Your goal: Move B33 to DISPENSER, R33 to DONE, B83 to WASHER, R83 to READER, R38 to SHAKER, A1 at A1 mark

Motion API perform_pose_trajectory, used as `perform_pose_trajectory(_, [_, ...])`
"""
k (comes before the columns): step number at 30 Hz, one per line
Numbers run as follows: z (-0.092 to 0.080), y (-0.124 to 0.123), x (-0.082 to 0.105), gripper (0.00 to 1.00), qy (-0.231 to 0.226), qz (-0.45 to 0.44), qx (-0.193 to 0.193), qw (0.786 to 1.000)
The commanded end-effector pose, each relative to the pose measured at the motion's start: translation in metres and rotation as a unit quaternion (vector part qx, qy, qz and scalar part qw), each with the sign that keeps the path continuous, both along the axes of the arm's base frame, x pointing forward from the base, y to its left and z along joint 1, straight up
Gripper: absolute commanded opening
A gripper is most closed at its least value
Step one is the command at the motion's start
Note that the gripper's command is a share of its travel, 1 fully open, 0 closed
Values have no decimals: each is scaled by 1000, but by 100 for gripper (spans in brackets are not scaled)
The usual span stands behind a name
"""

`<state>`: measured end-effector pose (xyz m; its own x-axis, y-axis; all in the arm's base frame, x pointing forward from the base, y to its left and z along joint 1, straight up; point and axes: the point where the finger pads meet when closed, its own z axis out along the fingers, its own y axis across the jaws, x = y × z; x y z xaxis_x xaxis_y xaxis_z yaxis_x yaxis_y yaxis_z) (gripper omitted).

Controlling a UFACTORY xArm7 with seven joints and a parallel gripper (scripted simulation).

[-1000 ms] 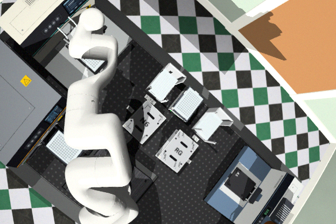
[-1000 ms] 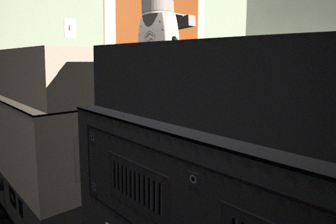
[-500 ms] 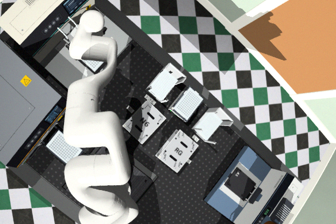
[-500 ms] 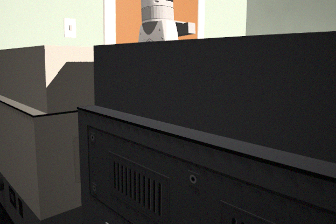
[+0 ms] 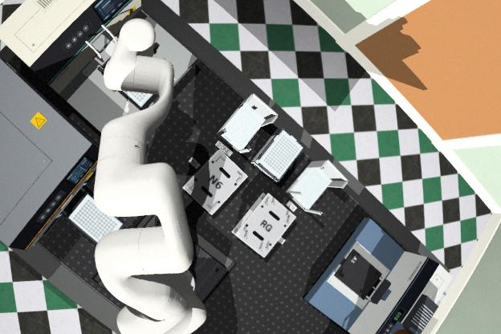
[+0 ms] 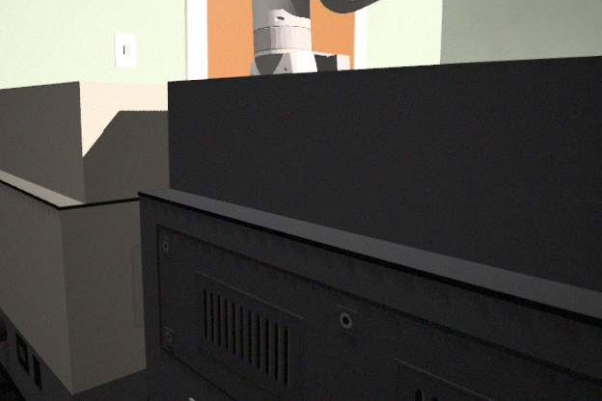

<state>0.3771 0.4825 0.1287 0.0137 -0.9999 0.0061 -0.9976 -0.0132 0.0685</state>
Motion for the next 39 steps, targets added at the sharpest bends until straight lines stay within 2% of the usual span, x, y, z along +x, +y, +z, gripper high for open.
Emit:
perform_pose_trajectory(1, [0, 1, 1, 100, -2, 0, 3, 1000])
perform_pose_trajectory(25, [-29, 1, 1, 100, -2, 0, 3, 1000])
perform_pose_trajectory(39, [-30, 1, 1, 100, -2, 0, 3, 1000])
